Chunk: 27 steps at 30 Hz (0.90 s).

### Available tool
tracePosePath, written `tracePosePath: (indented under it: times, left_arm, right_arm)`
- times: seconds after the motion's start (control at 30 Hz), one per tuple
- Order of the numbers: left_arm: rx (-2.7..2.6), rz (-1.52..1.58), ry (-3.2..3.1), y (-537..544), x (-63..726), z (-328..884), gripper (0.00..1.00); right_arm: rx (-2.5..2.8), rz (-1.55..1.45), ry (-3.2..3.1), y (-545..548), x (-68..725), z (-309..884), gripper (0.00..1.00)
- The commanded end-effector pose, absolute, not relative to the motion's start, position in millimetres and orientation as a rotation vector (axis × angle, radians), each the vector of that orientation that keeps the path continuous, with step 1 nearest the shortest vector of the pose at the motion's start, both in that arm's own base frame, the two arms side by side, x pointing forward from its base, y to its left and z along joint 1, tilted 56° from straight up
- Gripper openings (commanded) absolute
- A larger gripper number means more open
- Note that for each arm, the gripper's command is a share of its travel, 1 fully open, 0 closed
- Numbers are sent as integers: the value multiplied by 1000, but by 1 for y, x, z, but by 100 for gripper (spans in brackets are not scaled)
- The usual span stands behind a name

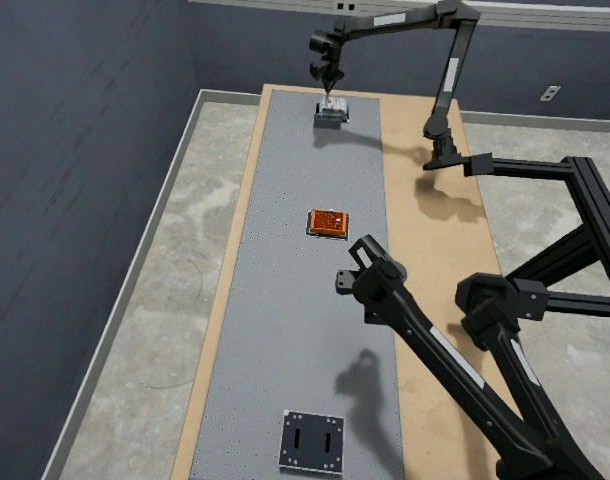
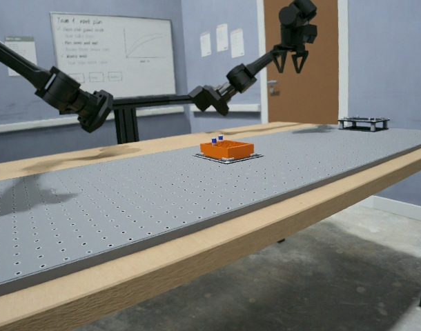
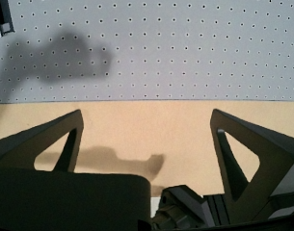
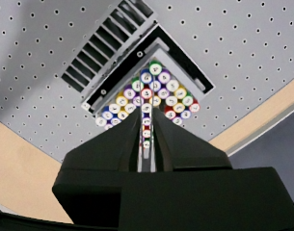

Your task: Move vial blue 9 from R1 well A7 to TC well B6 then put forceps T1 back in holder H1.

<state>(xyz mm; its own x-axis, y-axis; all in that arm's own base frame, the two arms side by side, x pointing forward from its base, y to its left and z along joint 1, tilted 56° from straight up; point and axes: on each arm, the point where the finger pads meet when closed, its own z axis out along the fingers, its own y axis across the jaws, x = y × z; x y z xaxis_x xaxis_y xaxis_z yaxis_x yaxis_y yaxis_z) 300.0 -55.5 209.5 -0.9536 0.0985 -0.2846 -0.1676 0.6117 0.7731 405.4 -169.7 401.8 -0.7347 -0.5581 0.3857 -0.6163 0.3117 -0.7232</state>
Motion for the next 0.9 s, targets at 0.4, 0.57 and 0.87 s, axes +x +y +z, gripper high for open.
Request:
tracePosePath:
  times: [0.4, 0.57, 0.87]
  left_arm:
    - [-70, 1252, 2533, -59, 304, 216, 100]
    - [-70, 1252, 2533, -59, 304, 216, 100]
    - [-70, 1252, 2533, -59, 304, 216, 100]
  right_arm:
    - [1112, 1426, -2482, -176, 409, 402, 11]
    - [1112, 1426, -2481, -176, 409, 402, 11]
    - [1113, 1422, -2478, -176, 408, 401, 11]
